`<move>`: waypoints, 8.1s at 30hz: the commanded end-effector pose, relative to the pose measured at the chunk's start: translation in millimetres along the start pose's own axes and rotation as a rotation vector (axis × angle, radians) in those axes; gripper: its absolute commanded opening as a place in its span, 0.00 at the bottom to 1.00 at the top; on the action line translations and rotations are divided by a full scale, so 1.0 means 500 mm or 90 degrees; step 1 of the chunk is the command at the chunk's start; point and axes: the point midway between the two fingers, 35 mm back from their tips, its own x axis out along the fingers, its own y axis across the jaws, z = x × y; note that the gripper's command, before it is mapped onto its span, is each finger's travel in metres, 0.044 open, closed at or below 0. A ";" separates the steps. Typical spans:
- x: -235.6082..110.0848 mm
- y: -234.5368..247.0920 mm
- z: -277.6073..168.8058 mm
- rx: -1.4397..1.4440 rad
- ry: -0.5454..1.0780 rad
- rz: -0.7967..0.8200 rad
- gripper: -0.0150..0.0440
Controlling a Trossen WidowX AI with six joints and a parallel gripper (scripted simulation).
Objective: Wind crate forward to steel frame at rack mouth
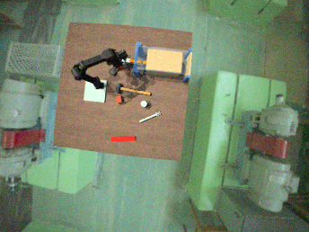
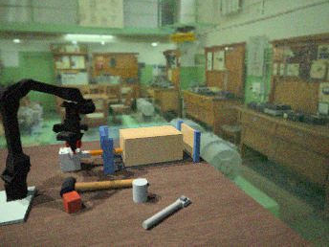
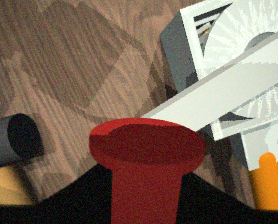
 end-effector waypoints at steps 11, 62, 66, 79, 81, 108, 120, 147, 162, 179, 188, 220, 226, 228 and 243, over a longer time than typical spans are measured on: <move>0.001 -0.039 -0.036 0.002 0.014 -0.013 0.25; -0.004 -0.147 -0.074 0.002 0.015 -0.015 0.25; -0.004 -0.156 -0.074 0.002 0.015 -0.016 0.25; -0.005 -0.184 -0.072 0.002 0.015 -0.016 0.25; -0.005 -0.189 -0.071 0.002 0.015 -0.016 0.25; -0.007 -0.247 -0.052 0.002 0.015 -0.018 0.25; -0.008 -0.270 -0.038 0.002 0.014 -0.018 0.25; -0.009 -0.314 0.004 0.001 0.013 -0.019 0.25; -0.009 -0.333 0.033 0.001 0.013 -0.020 0.25; -0.009 -0.347 0.068 0.001 0.012 -0.020 0.25; -0.008 -0.352 0.089 0.001 0.011 -0.020 0.25; -0.007 -0.353 0.161 0.001 0.009 -0.020 0.25; -0.007 -0.350 0.174 0.001 0.009 -0.020 0.25; -0.007 -0.349 0.179 0.001 0.009 -0.020 0.25; -0.006 -0.338 0.210 0.001 0.008 -0.020 0.25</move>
